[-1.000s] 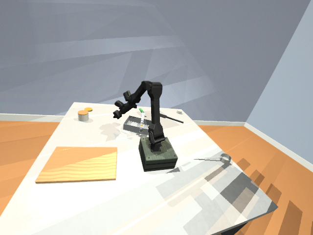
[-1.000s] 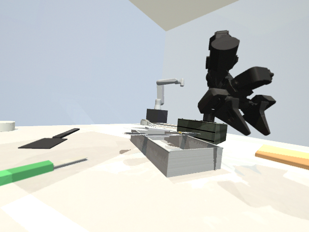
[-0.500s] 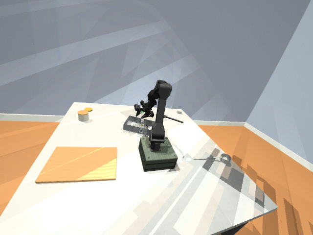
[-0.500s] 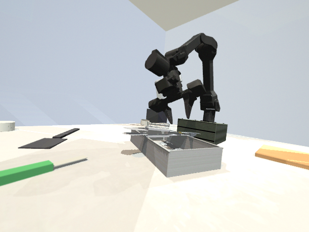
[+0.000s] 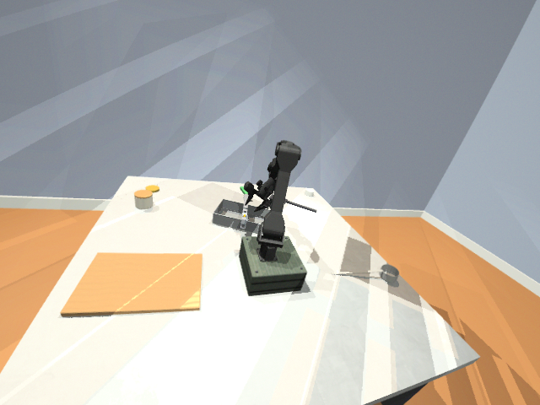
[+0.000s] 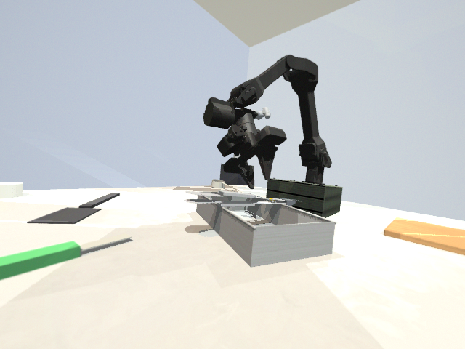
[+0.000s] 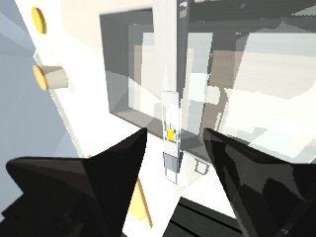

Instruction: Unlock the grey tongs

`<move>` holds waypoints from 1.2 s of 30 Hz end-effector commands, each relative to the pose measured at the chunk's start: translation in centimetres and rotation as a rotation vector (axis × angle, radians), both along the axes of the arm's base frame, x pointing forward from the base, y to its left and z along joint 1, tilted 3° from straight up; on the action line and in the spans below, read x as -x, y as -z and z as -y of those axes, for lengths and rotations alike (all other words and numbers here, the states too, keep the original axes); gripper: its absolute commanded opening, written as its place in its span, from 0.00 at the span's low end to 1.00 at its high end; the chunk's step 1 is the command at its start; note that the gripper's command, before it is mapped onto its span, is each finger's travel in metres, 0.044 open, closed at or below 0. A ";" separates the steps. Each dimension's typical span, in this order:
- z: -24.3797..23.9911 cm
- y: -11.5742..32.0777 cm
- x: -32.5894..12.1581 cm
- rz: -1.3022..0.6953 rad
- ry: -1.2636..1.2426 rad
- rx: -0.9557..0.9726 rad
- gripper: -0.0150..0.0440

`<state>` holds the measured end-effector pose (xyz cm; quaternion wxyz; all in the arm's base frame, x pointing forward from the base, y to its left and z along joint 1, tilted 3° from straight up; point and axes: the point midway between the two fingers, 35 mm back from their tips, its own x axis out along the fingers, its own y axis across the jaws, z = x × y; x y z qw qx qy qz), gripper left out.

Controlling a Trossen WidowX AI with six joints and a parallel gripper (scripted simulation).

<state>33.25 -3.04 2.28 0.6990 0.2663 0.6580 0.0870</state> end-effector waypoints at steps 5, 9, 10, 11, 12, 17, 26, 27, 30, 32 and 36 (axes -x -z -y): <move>-0.3 0.3 -0.1 -0.008 0.006 -0.008 0.69; -0.5 0.9 -0.2 -0.008 0.006 -0.008 0.69; -0.6 1.0 -0.3 -0.008 0.006 -0.008 0.69; -0.7 1.2 -0.3 -0.008 0.006 -0.008 0.69; -0.8 1.3 -0.3 -0.008 0.006 -0.008 0.69; -1.1 2.0 -0.5 -0.008 0.006 -0.008 0.69; -1.9 3.4 -0.7 -0.007 0.006 -0.008 0.69; -1.9 3.5 -0.7 -0.007 0.006 -0.008 0.69; -2.2 3.9 -0.8 -0.007 0.006 -0.008 0.69; -2.3 4.2 -0.8 -0.007 0.006 -0.009 0.69; -2.7 4.8 -0.9 -0.007 0.006 -0.009 0.69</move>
